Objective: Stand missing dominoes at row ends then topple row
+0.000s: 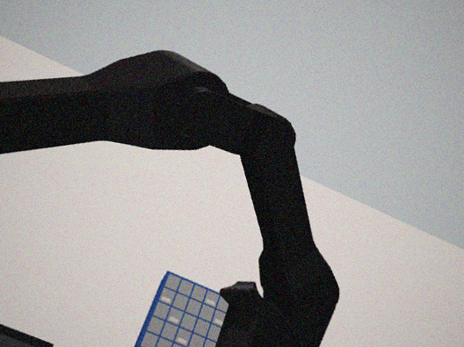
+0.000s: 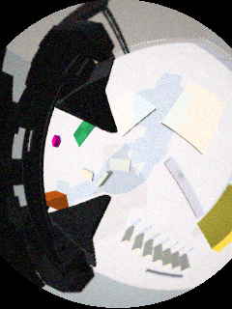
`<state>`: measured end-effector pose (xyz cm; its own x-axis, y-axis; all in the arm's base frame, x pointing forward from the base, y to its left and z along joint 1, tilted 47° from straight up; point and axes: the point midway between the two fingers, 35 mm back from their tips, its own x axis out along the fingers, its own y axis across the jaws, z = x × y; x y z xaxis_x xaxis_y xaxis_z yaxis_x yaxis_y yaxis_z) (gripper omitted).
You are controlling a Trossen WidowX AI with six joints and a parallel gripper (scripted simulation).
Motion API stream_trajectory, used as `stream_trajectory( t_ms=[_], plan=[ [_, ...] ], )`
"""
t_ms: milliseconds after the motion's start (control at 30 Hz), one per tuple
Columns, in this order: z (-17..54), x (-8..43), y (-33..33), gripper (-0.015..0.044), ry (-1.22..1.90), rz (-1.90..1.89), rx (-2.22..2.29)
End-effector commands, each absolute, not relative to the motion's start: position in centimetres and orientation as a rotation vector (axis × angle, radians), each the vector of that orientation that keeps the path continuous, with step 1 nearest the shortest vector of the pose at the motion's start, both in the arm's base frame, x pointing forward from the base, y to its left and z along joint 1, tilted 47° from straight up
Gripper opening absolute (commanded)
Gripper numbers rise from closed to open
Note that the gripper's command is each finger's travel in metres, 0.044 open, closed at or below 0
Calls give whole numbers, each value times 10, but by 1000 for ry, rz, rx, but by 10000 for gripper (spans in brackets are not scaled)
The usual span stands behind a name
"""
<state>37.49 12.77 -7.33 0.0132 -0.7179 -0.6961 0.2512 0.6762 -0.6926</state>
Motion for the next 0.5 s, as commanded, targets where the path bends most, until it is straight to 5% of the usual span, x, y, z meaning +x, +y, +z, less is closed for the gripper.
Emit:
stream_trajectory(
  t_ms=[0, 467],
  plan=[
    [-76, 376, 121, 440, 1355, -782, -442],
    [-115, 376, 76, 440, 1351, -788, -440]
  ],
)
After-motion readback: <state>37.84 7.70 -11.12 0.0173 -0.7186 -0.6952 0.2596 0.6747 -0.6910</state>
